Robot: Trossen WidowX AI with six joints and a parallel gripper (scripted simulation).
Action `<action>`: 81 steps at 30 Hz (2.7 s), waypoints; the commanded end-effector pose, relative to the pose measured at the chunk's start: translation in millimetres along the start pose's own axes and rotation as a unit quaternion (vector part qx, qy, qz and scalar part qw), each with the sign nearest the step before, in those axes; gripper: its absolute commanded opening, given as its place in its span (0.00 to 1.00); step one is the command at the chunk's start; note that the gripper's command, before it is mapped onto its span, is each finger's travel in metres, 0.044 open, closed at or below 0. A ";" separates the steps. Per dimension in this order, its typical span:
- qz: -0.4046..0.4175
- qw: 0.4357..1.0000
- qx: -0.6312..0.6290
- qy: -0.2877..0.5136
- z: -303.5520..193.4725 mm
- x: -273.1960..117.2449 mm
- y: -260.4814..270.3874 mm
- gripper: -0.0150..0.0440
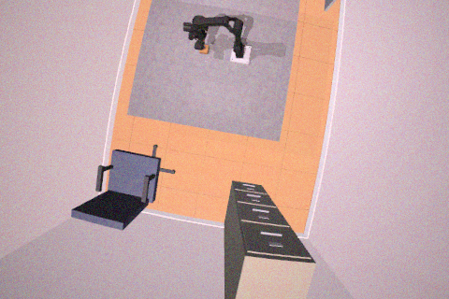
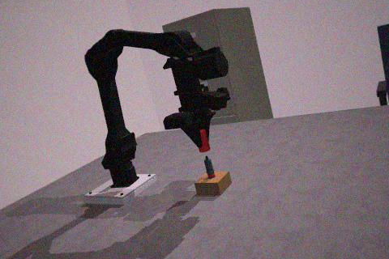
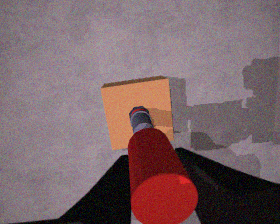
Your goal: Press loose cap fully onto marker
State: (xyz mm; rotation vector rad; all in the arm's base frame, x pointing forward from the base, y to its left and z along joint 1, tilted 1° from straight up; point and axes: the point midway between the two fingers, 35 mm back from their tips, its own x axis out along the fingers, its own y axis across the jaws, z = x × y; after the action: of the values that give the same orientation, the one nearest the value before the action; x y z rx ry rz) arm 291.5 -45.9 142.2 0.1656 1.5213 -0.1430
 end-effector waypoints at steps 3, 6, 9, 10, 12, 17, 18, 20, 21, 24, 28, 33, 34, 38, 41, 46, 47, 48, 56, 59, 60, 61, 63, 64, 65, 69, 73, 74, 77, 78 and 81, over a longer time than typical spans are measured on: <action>-0.002 1.000 0.002 -0.001 -0.5 4.3 0.3 0.25; -0.002 1.000 0.002 -0.001 -0.2 8.1 0.3 0.25; -0.002 1.000 0.002 -0.001 0.2 13.0 0.3 0.25; -0.002 1.000 0.002 -0.001 0.3 14.7 0.3 0.25; -0.002 1.000 0.002 -0.001 0.5 18.0 0.3 0.25; -0.002 1.000 0.002 -0.001 0.8 26.2 0.3 0.25; -0.002 1.000 0.002 -0.001 0.8 27.8 0.3 0.25; -0.002 1.000 0.002 -0.001 0.8 31.1 0.3 0.25; -0.002 1.000 0.002 -0.001 0.8 32.7 0.3 0.25; -0.002 1.000 0.002 -0.001 0.7 37.6 0.3 0.25; -0.002 1.000 0.002 -0.001 0.4 44.1 0.3 0.25; -0.002 1.000 0.002 -0.001 -0.1 52.2 0.3 0.25; -0.002 1.000 0.002 -0.001 -0.3 53.8 0.2 0.25; -0.002 1.000 0.002 -0.001 -0.5 56.1 0.2 0.25; -0.002 1.000 0.002 -0.001 -0.4 56.0 0.2 0.25; -0.002 1.000 0.002 -0.001 -0.5 56.1 0.2 0.25; -0.001 1.000 0.000 0.000 -0.9 55.4 0.5 0.30; -0.001 1.000 0.000 0.000 -0.9 55.4 0.5 0.34; -0.001 1.000 0.000 0.000 -0.9 55.4 0.5 0.70; -0.001 1.000 0.000 0.000 -0.9 55.4 0.5 0.83; -0.001 1.000 0.000 0.000 -0.9 55.4 0.5 0.88; -0.001 1.000 0.000 0.000 -0.9 55.4 0.5 0.92; -0.001 1.000 0.000 0.000 -0.9 55.4 0.5 1.00; -0.001 1.000 0.000 0.000 -0.9 55.4 0.5 1.00; -0.001 1.000 0.000 0.000 -0.9 55.4 0.5 1.00; 0.000 1.000 0.000 0.000 1.7 24.8 0.7 1.00; 0.000 1.000 0.000 0.000 -0.7 -17.6 0.8 1.00; 0.000 1.000 0.000 0.000 -1.0 -19.6 0.8 1.00; 0.000 1.000 0.000 0.000 -1.0 -19.6 0.8 1.00; 0.000 1.000 0.000 0.000 -1.0 -19.6 0.8 1.00; -0.002 1.000 -0.015 -0.001 -3.0 -11.1 0.9 0.87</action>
State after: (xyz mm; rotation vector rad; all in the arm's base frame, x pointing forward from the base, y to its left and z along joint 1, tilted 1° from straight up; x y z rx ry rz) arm 291.1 -45.1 156.1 0.1606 1.5161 -0.1408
